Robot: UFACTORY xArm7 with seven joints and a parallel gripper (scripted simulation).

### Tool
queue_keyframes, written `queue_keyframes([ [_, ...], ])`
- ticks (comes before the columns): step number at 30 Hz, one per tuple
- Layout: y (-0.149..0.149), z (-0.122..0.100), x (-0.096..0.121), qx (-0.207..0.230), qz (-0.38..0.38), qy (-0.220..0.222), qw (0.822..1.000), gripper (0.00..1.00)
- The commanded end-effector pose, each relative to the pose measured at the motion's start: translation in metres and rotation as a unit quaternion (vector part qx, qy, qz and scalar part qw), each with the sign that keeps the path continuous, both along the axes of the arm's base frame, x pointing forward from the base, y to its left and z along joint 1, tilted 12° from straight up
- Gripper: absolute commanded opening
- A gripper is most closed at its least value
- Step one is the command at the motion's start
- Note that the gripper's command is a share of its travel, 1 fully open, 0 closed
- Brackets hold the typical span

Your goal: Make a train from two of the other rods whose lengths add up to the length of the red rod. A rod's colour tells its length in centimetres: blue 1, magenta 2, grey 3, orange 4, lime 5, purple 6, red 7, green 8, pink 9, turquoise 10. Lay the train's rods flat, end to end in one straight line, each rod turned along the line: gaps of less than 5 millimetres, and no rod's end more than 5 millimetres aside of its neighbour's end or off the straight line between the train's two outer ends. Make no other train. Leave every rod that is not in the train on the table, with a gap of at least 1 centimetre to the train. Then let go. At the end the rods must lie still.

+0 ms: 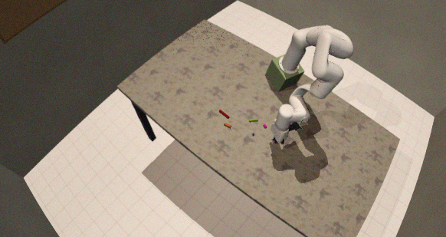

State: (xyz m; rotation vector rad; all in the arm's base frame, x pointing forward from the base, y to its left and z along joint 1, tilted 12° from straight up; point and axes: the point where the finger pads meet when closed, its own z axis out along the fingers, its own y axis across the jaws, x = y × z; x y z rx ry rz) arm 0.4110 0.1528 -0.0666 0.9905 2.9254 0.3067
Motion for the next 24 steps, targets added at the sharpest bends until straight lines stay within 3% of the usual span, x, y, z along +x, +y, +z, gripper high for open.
queue_keyframes([
  [1,0.0,0.0011,0.0013,0.0,-0.001,-0.001,1.0,0.04],
  [24,0.0016,0.0015,0.0027,0.0,-0.001,-0.001,1.0,0.04],
])
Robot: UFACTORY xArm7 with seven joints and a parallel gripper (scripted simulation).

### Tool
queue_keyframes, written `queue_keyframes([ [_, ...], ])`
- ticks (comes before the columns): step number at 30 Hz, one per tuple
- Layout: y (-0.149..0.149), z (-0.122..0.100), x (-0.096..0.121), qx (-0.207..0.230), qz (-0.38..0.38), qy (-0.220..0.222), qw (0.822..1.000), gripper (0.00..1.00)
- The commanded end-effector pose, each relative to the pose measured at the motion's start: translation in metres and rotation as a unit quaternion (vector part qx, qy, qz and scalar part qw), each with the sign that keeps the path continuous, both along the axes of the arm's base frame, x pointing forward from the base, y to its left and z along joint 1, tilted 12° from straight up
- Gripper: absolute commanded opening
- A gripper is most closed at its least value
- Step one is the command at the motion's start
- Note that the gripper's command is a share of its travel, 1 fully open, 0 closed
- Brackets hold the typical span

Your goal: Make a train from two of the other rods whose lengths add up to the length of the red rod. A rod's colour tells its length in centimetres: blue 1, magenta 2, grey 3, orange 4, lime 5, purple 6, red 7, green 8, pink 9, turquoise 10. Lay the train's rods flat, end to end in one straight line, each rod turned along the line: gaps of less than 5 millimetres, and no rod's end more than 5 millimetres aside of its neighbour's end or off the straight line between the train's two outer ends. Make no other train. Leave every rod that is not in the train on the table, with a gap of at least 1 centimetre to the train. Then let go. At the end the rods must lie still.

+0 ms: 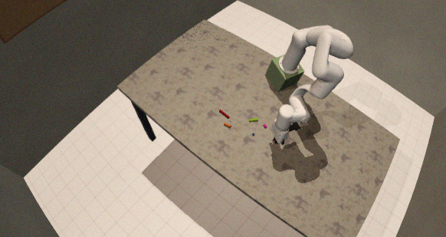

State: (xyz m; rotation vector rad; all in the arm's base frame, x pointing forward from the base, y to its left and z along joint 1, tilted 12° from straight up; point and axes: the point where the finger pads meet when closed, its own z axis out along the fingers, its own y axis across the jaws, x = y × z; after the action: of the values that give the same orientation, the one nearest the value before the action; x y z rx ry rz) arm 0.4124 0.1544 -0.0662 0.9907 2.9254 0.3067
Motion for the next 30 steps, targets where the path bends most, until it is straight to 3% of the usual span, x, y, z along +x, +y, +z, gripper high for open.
queue_keyframes([
  [1,0.0,0.0011,0.0013,0.0,-0.001,-0.001,1.0,0.04],
  [30,0.0014,-0.0066,0.0021,0.0,-0.001,-0.001,1.0,0.04],
])
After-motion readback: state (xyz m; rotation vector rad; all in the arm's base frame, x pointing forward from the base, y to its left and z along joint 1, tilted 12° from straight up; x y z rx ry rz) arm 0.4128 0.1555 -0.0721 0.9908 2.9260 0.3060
